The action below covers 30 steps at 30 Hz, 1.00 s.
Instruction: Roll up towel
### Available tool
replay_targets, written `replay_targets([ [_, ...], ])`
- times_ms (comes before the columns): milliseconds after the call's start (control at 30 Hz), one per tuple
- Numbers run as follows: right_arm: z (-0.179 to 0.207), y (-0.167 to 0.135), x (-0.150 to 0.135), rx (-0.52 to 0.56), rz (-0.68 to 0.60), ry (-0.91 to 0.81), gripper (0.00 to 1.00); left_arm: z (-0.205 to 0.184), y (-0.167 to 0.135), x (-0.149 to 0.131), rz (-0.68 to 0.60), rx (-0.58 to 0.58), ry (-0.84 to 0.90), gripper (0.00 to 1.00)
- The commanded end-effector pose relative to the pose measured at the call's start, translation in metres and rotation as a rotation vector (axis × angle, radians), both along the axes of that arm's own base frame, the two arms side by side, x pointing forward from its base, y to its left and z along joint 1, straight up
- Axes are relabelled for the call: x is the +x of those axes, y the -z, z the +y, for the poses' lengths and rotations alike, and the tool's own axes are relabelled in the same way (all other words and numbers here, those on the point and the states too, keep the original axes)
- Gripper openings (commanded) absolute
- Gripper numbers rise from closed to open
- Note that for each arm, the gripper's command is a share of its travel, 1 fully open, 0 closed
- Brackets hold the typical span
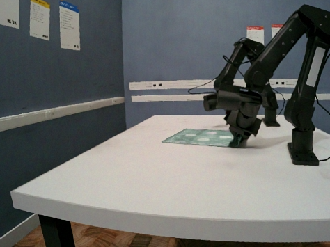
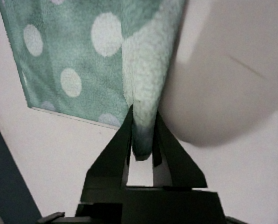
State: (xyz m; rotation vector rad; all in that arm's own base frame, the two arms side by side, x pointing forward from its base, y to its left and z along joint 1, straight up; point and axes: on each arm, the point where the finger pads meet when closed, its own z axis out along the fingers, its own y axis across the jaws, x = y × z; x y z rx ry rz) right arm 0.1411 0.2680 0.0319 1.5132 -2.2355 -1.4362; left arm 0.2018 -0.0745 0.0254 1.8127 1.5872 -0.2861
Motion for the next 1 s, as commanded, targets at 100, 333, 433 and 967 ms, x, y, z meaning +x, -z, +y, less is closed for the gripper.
replay_targets([
  [100, 0.003, -0.01, 0.01, 0.014, -0.031, 0.001, 0.73, -0.005, 0.001, -0.002, 0.013, -0.023, 0.003, 0.21],
  [333, -0.002, -0.017, 0.014, 0.014, -0.031, 0.001, 0.85, -0.005, 0.001, -0.002, 0.031, -0.022, 0.003, 0.21],
  [433, -0.012, -0.025, 0.022, 0.014, -0.031, 0.001, 0.85, -0.005, 0.001, -0.002, 0.066, -0.02, 0.003, 0.21],
  [967, -0.041, -0.051, 0.045, 0.011, -0.057, 0.003, 0.86, -0.005, -0.003, -0.002, 0.394, -0.002, -0.001, 0.21],
])
